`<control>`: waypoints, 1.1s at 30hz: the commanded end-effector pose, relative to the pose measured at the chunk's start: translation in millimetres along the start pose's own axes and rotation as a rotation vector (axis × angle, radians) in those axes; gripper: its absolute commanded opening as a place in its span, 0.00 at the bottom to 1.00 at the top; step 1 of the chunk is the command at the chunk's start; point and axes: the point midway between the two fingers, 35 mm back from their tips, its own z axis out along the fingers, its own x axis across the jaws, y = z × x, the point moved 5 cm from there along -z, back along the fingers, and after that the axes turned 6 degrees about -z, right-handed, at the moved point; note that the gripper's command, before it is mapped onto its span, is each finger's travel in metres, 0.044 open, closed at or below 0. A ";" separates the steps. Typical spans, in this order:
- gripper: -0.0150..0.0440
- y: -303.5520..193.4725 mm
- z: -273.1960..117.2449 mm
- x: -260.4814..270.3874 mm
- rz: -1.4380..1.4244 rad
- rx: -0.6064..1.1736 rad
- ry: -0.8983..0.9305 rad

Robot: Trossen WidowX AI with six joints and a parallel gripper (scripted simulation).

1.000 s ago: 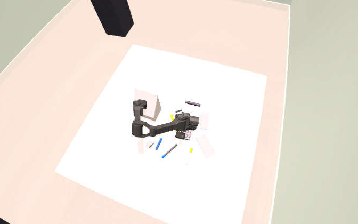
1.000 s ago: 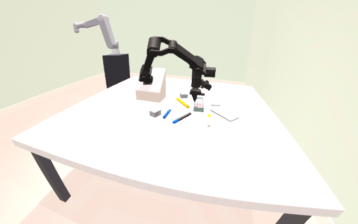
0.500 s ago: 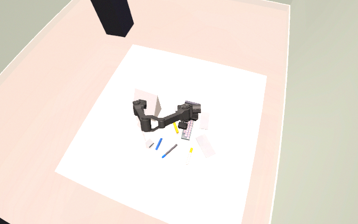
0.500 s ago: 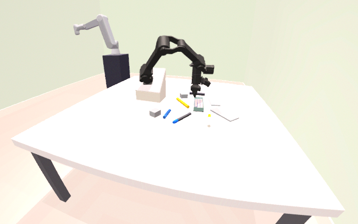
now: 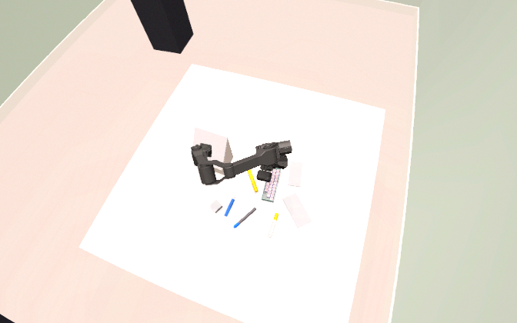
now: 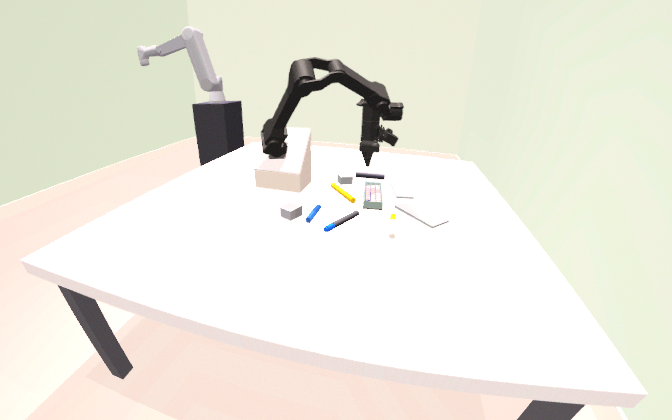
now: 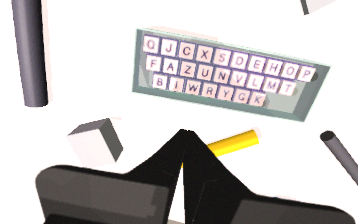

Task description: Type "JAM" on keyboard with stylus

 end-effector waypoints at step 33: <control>0.51 -58.0 30.6 -125.4 -0.650 -0.038 0.324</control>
